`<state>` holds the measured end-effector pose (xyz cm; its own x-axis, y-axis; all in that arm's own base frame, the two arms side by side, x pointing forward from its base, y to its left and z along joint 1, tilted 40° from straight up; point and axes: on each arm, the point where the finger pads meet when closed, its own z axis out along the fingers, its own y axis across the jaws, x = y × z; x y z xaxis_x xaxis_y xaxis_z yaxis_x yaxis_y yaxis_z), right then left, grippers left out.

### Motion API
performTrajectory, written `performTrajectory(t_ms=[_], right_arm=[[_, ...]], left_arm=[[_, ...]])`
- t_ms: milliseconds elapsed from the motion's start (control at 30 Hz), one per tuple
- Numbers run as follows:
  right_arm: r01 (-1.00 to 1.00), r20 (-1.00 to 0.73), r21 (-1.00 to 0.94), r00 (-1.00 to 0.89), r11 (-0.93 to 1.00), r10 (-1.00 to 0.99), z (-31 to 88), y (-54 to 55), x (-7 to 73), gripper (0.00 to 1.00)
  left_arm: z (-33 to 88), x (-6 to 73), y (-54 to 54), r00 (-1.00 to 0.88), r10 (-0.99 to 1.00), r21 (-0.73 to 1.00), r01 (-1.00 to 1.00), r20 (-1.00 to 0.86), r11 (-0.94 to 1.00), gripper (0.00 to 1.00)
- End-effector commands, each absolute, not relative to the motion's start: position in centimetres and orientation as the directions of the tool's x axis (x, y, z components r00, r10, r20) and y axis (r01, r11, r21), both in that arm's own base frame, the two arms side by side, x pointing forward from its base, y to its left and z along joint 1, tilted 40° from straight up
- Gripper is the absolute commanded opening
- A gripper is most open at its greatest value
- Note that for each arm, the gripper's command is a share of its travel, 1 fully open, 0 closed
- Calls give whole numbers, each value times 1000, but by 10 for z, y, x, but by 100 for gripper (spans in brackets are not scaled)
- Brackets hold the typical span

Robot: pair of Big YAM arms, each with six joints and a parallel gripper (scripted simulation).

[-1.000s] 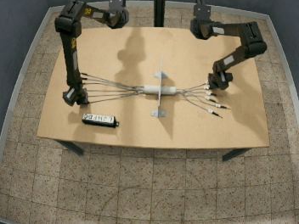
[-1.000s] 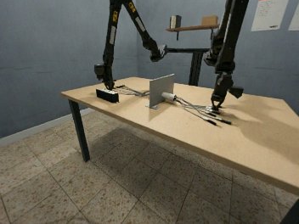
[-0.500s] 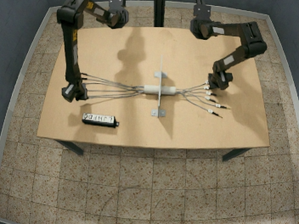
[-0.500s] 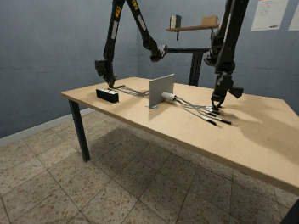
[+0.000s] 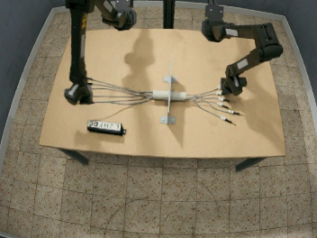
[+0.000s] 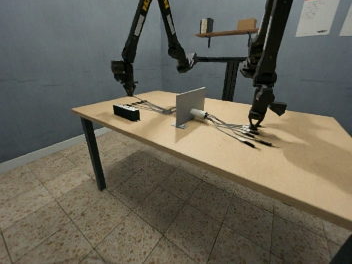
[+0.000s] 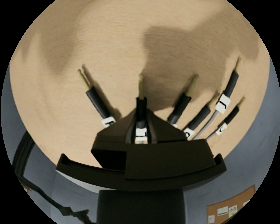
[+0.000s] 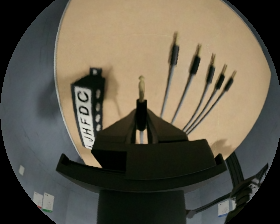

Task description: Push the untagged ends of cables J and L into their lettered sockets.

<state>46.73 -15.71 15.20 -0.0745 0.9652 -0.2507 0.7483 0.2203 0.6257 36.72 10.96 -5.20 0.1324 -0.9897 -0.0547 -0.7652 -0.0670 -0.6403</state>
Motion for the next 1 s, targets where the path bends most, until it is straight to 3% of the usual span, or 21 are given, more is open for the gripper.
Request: performTrajectory(t_ms=[0, 633, 967], right_arm=[[755, -195, 629, -79, 187, 978, 123, -104, 486, 6], [725, -263, 639, -110, 258, 959, 110, -31, 527, 6], [607, -510, 424, -454, 672, 731, 104, -29, 521, 6]], left_arm=[[-51, 368, 109, 133, -990, -641, -764, -54, -68, 5], [-51, 368, 109, 133, -990, -641, -764, -54, -68, 5], [-51, 368, 109, 133, -990, -641, -764, -54, -68, 5]])
